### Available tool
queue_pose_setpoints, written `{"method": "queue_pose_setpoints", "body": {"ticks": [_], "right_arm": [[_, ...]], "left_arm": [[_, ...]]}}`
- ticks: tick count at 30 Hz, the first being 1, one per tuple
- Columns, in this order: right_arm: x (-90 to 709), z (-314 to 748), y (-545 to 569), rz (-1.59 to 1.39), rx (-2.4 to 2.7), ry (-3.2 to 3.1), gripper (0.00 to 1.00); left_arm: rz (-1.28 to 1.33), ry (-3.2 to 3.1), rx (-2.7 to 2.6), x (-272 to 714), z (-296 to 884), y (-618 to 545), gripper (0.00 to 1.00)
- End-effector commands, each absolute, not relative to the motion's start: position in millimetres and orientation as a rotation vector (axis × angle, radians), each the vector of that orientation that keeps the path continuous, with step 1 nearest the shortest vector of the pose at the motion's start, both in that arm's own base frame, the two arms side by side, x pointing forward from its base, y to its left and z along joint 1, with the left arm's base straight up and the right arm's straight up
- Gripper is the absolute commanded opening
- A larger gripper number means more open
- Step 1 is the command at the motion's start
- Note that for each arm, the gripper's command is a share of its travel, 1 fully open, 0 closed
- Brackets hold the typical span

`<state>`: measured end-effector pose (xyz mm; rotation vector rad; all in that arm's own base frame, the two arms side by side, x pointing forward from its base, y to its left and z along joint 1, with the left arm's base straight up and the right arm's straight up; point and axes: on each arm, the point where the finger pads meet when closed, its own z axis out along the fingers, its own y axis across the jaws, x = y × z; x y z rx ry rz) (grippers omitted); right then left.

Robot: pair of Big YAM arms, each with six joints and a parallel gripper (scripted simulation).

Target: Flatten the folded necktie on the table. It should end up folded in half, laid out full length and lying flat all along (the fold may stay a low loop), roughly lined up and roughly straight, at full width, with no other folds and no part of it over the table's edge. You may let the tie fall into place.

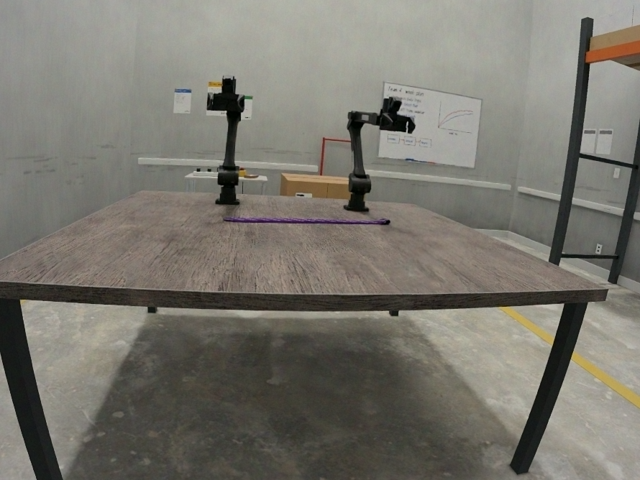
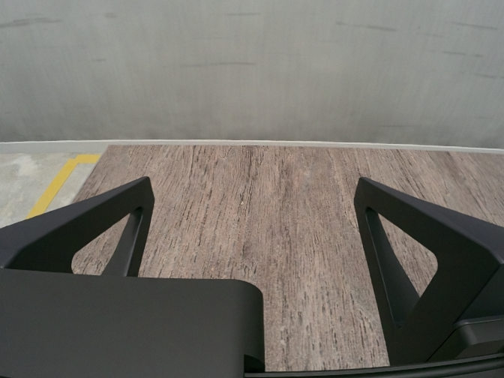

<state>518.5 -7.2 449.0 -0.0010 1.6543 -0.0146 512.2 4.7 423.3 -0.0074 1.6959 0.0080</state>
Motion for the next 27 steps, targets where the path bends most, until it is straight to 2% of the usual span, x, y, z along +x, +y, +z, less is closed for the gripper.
{"method": "queue_pose_setpoints", "body": {"ticks": [1, 27], "right_arm": [[520.7, 481.3, -0.3, 0.001, 0.000, 1.591, 1.00], [520.7, 481.3, -0.3, 0.001, 0.000, 1.591, 1.00]], "left_arm": [[0.002, 1.596, 0.000, 521.0, 479.0, -0.3, 1.00], [0.001, 1.799, 0.326, 492.0, 404.2, -7.4, 0.94]]}}
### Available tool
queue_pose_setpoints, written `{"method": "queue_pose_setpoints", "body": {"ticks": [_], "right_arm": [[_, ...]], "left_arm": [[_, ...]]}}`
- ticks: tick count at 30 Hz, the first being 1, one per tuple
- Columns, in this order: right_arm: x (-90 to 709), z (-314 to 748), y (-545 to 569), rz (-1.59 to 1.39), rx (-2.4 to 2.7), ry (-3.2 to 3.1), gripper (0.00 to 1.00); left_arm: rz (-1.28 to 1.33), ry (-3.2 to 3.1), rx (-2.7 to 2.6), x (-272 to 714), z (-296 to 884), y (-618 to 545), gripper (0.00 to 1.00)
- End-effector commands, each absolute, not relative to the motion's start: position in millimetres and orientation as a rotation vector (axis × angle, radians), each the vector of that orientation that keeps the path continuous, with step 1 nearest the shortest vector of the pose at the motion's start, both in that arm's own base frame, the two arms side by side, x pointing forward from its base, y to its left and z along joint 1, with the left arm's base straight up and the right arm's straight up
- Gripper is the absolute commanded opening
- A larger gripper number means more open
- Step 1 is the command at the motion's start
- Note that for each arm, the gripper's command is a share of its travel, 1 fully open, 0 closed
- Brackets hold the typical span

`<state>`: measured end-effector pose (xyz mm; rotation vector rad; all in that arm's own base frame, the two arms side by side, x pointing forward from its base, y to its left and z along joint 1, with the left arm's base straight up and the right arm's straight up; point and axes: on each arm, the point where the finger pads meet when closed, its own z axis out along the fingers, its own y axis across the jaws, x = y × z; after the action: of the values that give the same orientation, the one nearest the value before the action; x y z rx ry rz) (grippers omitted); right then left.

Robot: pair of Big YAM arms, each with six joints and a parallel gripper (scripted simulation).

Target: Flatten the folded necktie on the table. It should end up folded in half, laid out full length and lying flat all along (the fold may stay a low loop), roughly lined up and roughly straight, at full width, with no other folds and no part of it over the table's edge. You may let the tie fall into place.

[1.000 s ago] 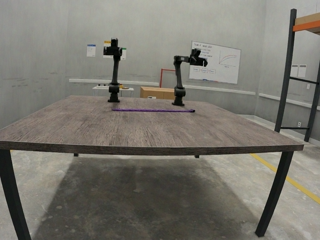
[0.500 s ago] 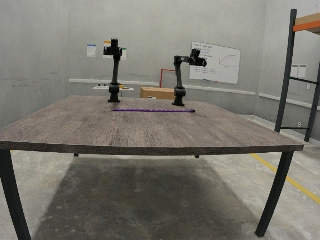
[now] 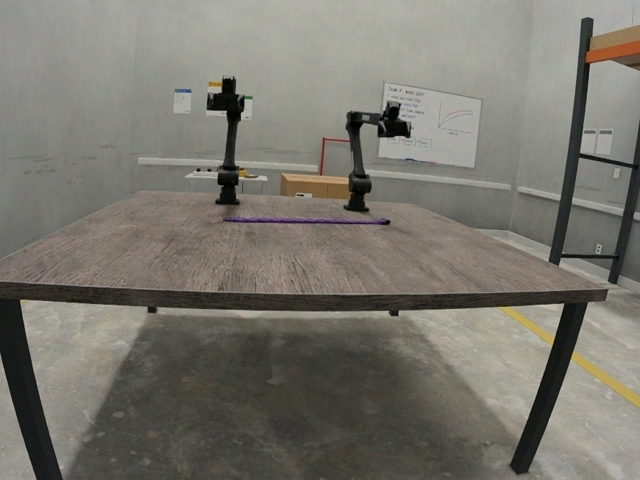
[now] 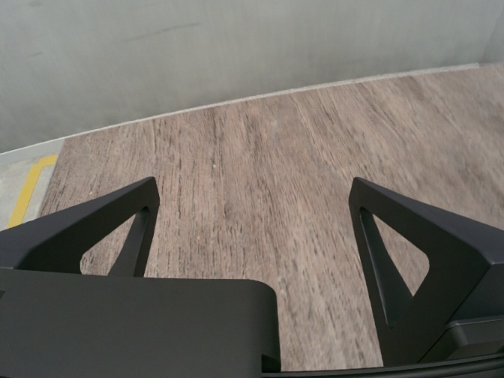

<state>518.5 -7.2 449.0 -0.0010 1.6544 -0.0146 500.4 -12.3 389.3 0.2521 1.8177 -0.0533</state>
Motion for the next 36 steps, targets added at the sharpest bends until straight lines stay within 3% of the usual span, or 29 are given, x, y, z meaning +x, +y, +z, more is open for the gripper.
{"method": "queue_pose_setpoints", "body": {"ticks": [1, 36], "right_arm": [[520.7, 481.3, -0.3, 0.001, 0.000, 1.591, 1.00], [520.7, 481.3, -0.3, 0.001, 0.000, 1.591, 1.00]], "left_arm": [[0.001, 1.813, 0.352, 489.8, 398.6, -8.0, 0.94], [0.001, 2.219, 1.373, 408.5, 189.2, -28.0, 0.86]]}}
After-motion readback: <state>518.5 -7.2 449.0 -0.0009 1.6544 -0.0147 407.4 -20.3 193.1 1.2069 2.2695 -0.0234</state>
